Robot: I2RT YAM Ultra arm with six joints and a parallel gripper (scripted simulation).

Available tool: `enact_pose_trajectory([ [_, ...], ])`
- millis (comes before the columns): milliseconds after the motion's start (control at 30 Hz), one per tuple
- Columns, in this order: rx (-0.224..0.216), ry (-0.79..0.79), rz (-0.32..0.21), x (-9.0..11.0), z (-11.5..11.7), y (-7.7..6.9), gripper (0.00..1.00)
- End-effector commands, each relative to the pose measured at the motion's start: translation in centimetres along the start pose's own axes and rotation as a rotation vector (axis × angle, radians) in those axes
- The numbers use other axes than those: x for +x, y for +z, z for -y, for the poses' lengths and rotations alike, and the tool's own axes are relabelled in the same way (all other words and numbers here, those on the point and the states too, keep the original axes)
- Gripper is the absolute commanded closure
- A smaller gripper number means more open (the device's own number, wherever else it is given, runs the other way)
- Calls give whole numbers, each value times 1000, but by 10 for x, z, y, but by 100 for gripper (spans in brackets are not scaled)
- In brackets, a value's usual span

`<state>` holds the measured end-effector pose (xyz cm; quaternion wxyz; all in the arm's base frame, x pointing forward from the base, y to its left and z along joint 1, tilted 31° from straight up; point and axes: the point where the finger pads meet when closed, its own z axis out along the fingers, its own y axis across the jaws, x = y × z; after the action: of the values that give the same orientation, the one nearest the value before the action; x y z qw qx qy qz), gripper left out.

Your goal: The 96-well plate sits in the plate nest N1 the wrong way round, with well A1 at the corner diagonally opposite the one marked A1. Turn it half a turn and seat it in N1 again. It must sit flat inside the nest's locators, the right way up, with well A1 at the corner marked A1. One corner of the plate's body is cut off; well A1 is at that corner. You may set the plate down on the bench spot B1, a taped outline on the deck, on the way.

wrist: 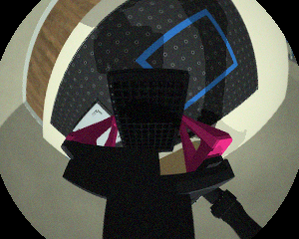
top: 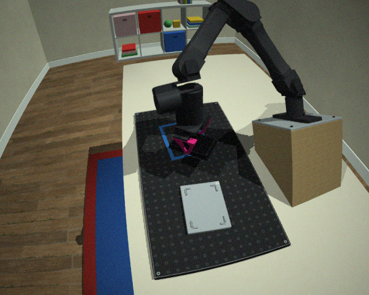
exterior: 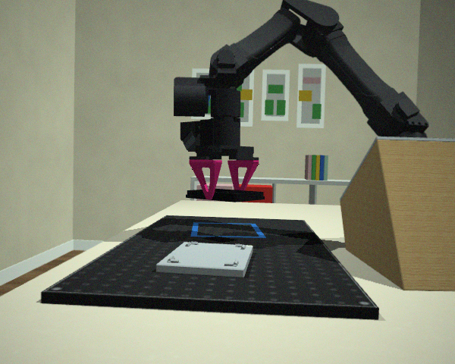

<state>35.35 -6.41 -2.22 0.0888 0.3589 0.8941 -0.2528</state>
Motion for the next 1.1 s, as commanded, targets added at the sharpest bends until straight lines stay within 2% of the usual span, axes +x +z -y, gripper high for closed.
enact_pose_trajectory([
  [0,-19,-119,23,0,-12,-9,100],
  [333,-16,-445,25,20,-39,-10,100],
  [1067,-17,-445,25,57,-87,-13,100],
])
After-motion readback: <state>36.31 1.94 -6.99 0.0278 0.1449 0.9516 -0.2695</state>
